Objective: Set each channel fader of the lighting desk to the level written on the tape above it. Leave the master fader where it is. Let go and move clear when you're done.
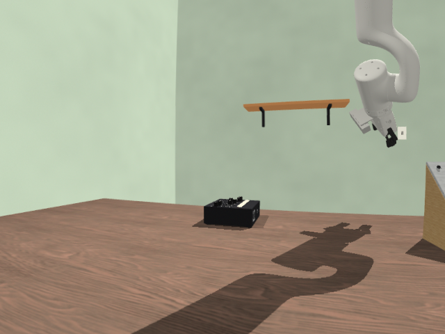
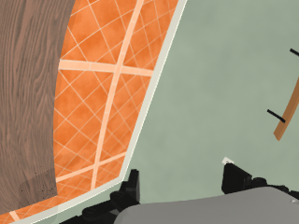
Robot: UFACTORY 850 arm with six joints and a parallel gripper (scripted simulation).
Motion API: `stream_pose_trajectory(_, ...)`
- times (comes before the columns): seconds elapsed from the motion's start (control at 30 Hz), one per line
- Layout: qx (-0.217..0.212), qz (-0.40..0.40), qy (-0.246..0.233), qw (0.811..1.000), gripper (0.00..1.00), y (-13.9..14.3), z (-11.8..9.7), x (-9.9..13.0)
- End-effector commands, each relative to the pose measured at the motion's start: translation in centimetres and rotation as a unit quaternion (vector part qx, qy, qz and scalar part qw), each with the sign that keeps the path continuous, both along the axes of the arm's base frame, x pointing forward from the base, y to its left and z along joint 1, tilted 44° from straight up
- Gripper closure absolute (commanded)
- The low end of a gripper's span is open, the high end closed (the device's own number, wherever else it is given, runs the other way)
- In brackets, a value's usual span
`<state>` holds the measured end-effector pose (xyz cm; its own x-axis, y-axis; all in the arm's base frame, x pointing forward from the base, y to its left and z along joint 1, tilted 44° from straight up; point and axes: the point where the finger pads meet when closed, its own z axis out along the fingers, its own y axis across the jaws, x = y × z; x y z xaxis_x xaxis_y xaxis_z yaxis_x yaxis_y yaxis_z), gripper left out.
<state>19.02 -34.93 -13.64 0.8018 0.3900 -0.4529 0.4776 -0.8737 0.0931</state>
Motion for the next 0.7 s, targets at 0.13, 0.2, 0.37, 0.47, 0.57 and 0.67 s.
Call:
stream_pose_trajectory(0.13,0.052,0.037,-0.058,0.996,0.0,0.4,-2.6,7.4)
stream_pose_trajectory(0.2,0.073,0.052,-0.078,0.993,0.0,0.8,-3.2,10.0)
stream_pose_trajectory(0.37,0.096,0.071,-0.098,0.988,0.0,1.4,-3.8,13.0)
stream_pose_trajectory(0.47,0.121,0.091,-0.119,0.981,0.0,2.1,-4.3,16.0)
stream_pose_trajectory(0.57,0.121,0.091,-0.119,0.981,0.0,2.1,-4.3,16.0)
stream_pose_trajectory(0.67,0.147,0.113,-0.139,0.973,0.0,3.1,-4.7,19.2)
